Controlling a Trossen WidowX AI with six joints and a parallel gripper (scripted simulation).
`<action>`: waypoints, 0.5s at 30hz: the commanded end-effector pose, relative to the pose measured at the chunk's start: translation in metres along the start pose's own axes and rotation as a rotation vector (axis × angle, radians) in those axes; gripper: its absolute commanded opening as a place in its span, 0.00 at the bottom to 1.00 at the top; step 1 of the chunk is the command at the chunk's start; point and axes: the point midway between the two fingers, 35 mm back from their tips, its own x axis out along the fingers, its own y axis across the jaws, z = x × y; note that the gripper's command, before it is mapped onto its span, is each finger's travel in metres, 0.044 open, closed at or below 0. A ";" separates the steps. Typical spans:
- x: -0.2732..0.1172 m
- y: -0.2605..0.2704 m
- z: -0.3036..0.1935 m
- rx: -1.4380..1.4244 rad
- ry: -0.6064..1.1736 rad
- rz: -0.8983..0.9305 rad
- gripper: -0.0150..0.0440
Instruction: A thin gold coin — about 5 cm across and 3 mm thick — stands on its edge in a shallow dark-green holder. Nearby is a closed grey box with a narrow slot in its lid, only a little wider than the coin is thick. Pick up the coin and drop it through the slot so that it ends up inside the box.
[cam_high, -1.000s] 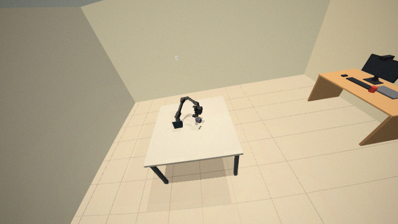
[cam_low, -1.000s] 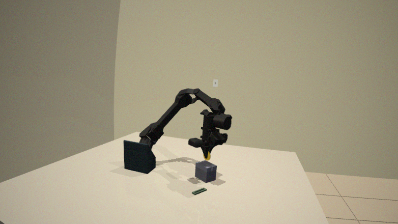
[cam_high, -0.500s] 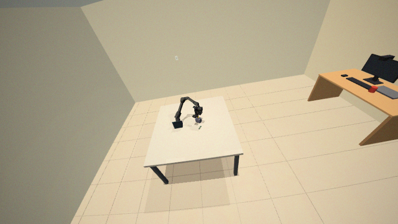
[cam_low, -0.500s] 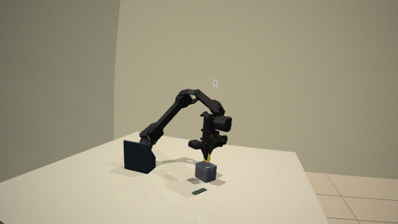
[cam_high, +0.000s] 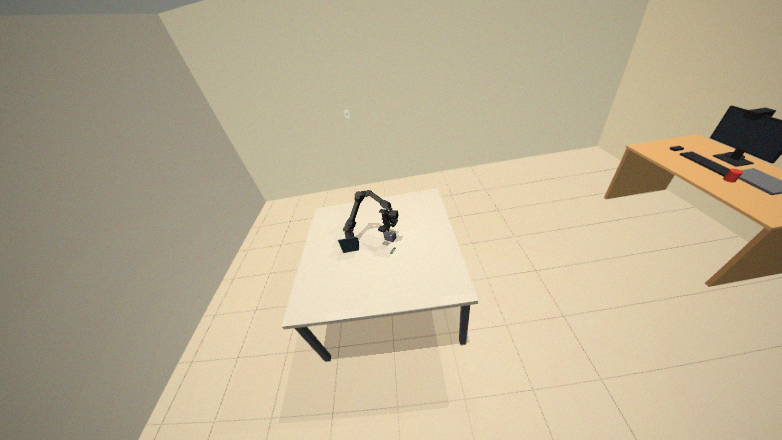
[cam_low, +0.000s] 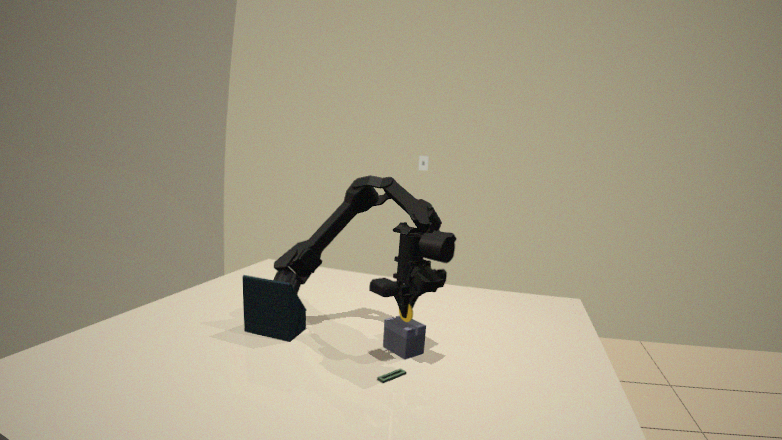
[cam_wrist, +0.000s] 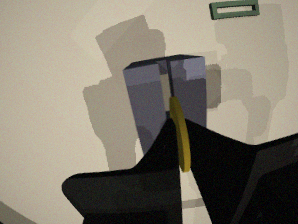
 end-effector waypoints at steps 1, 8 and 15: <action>0.000 0.000 0.000 -0.001 0.000 0.000 0.34; 0.000 0.000 0.000 -0.001 0.000 0.000 0.53; -0.001 0.000 0.000 0.000 -0.001 0.000 0.57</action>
